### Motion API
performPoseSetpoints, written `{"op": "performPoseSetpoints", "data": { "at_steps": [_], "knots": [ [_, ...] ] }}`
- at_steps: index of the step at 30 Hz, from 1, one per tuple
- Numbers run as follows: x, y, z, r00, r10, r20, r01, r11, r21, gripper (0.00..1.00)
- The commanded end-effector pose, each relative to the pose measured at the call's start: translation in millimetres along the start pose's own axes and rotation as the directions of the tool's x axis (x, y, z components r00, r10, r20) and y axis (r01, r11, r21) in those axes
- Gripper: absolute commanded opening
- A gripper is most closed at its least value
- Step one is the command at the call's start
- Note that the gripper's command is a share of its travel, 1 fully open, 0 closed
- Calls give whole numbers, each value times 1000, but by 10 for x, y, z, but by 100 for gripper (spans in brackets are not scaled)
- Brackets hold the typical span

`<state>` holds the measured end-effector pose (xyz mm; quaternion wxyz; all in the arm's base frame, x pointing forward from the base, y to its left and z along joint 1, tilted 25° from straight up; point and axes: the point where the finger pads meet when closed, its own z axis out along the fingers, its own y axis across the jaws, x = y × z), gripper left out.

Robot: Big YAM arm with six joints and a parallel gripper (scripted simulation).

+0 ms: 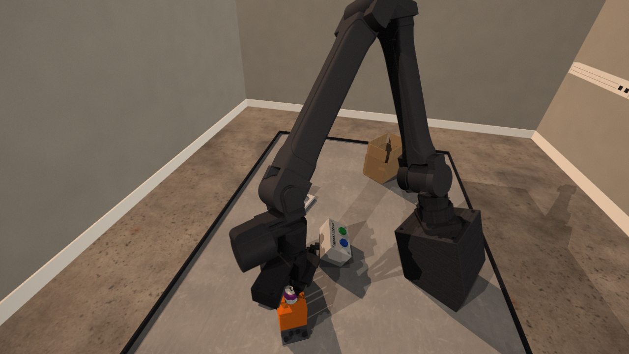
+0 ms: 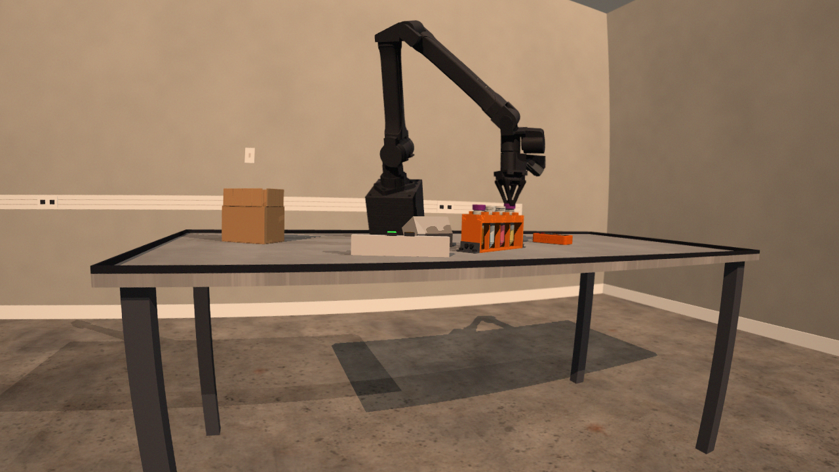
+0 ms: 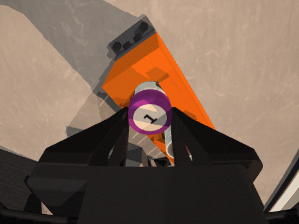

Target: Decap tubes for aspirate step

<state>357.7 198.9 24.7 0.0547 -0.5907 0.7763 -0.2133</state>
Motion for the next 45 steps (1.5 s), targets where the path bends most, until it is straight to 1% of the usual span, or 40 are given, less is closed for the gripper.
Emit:
{"op": "performPoseSetpoints", "data": {
  "at_steps": [1, 12, 45],
  "knots": [
    [-14, -42, 60, 1000, -5, -9, 5, 1000, -9, 0],
    [-46, -91, 40, 1000, 1, -3, -1, 1000, -4, 0],
    [-80, -135, 15, 1000, 2, 0, -2, 1000, -2, 0]
  ]
}}
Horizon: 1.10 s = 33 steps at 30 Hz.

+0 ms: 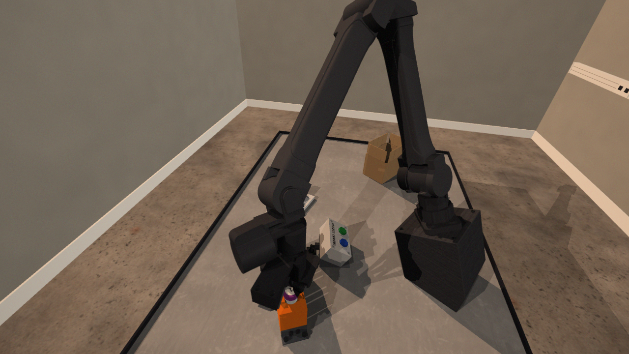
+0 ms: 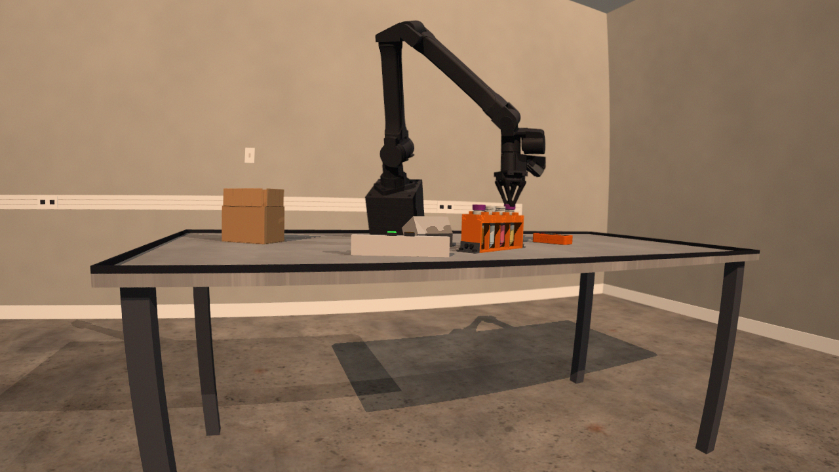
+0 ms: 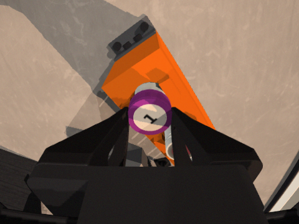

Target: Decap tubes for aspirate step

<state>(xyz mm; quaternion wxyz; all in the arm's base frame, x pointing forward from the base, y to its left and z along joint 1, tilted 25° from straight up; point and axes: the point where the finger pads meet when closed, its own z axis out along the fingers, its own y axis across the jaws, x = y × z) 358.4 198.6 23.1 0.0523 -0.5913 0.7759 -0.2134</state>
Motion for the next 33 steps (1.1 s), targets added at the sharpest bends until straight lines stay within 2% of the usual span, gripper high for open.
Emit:
{"op": "performPoseSetpoints", "data": {
  "at_steps": [1, 9, 10, 30, 33],
  "knots": [
    [-74, -132, -1, 1000, 4, 3, -4, 1000, 1, 0],
    [-74, -81, -43, 1000, 5, 14, -5, 1000, 9, 0],
    [-74, -81, -43, 1000, 5, 14, -5, 1000, 9, 49],
    [-74, -81, -43, 1000, 5, 14, -5, 1000, 9, 49],
    [-81, -136, 34, 989, 150, 11, -150, 989, 6, 49]
  ]
}}
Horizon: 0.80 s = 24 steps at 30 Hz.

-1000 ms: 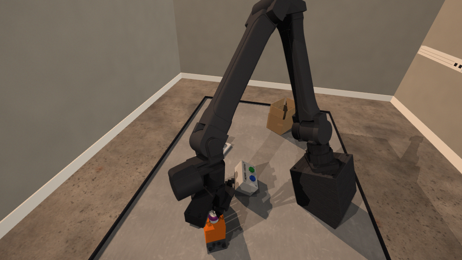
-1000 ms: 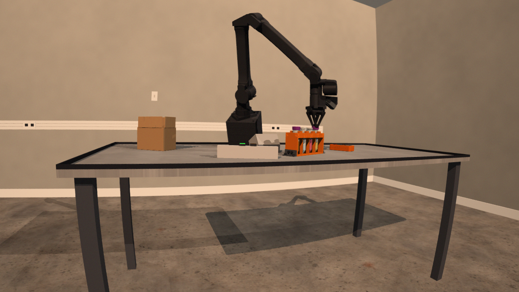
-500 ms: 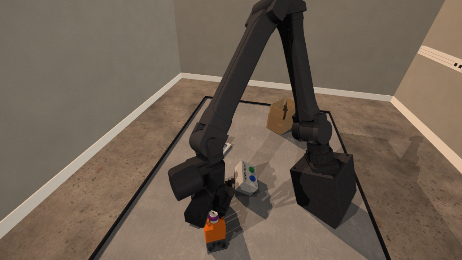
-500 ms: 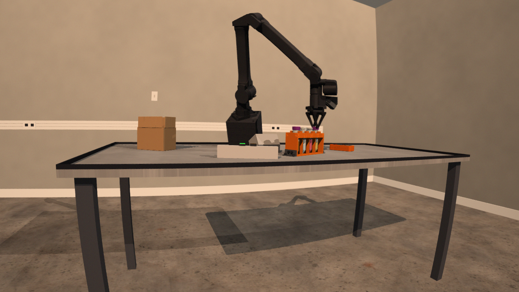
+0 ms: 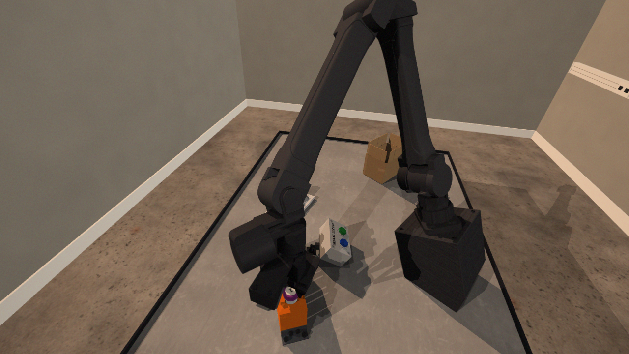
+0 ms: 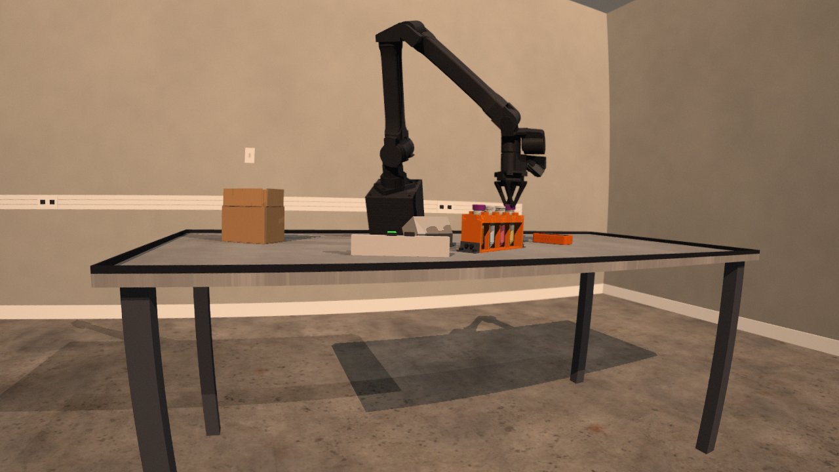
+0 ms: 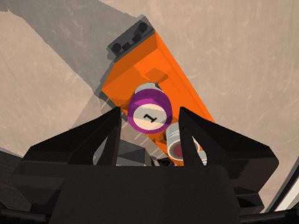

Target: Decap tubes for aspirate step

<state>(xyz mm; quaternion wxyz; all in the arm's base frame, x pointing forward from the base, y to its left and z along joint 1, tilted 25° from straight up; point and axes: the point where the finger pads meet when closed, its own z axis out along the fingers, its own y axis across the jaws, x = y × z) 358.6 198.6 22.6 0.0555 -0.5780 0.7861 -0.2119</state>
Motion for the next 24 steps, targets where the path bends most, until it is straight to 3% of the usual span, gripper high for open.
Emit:
{"op": "performPoseSetpoints", "data": {
  "at_steps": [1, 3, 22, 23, 24],
  "knots": [
    [-78, -126, 41, 988, 156, 11, -156, 988, 7, 49],
    [-59, -107, 63, 973, 232, 7, -232, 973, 5, 49],
    [-23, -52, 129, 969, 246, -2, -246, 969, 0, 49],
    [-75, -78, 28, 973, 231, 16, -231, 973, 6, 0],
    [-75, -78, 28, 973, 231, 16, -231, 973, 6, 0]
  ]
}}
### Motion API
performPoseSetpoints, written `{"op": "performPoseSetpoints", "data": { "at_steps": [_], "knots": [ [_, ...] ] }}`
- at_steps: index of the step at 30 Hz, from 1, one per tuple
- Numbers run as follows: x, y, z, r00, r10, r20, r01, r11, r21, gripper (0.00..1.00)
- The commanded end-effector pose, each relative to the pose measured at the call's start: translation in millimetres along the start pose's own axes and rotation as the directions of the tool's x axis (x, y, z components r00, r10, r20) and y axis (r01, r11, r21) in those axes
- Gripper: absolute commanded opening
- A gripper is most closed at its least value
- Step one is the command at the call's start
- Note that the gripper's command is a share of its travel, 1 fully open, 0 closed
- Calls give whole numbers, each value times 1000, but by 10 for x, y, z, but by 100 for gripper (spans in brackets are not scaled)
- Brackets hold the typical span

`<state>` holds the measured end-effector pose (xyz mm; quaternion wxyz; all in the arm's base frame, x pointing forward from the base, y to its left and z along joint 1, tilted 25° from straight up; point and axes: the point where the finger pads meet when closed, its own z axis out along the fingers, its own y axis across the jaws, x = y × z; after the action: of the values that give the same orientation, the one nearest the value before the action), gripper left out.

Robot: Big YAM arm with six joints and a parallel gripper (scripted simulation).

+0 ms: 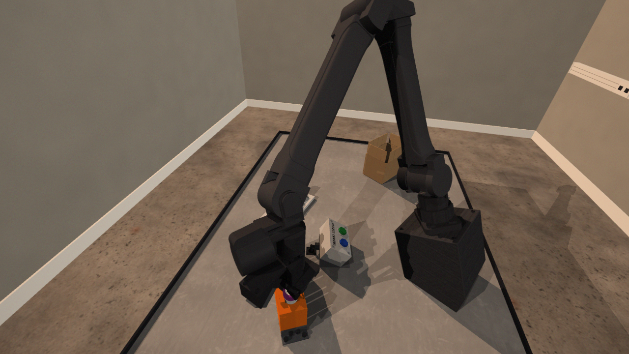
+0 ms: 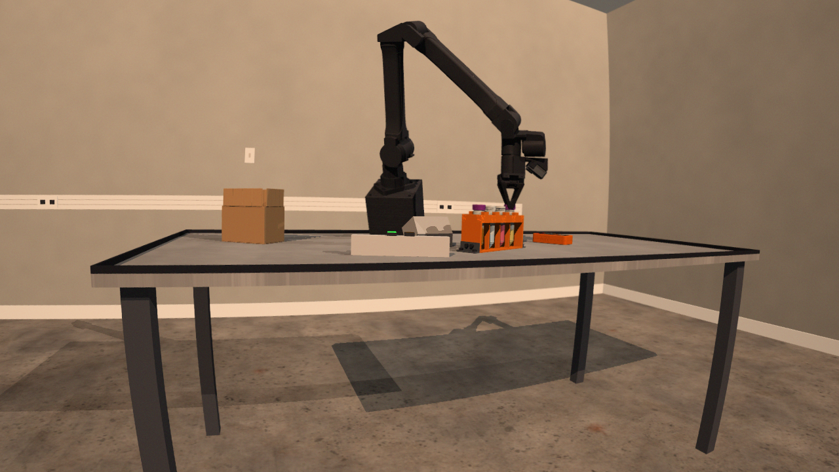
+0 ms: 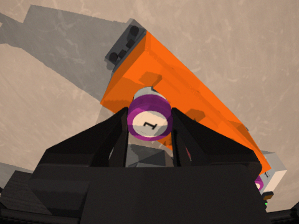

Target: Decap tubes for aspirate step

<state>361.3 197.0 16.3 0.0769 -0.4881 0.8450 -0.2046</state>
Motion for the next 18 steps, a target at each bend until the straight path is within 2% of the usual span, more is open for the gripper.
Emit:
{"op": "performPoseSetpoints", "data": {
  "at_steps": [1, 11, 12, 15, 18],
  "knots": [
    [-86, -58, -43, 1000, 13, 18, -13, 1000, 8, 0],
    [-86, -58, -43, 1000, 13, 18, -13, 1000, 8, 0],
    [-30, -44, 60, 998, 62, 1, -62, 998, 2, 0],
    [-28, -44, 62, 995, 96, 0, -96, 995, 2, 0],
    [-17, -41, 65, 981, 194, -3, -194, 981, 1, 0]
  ]
}}
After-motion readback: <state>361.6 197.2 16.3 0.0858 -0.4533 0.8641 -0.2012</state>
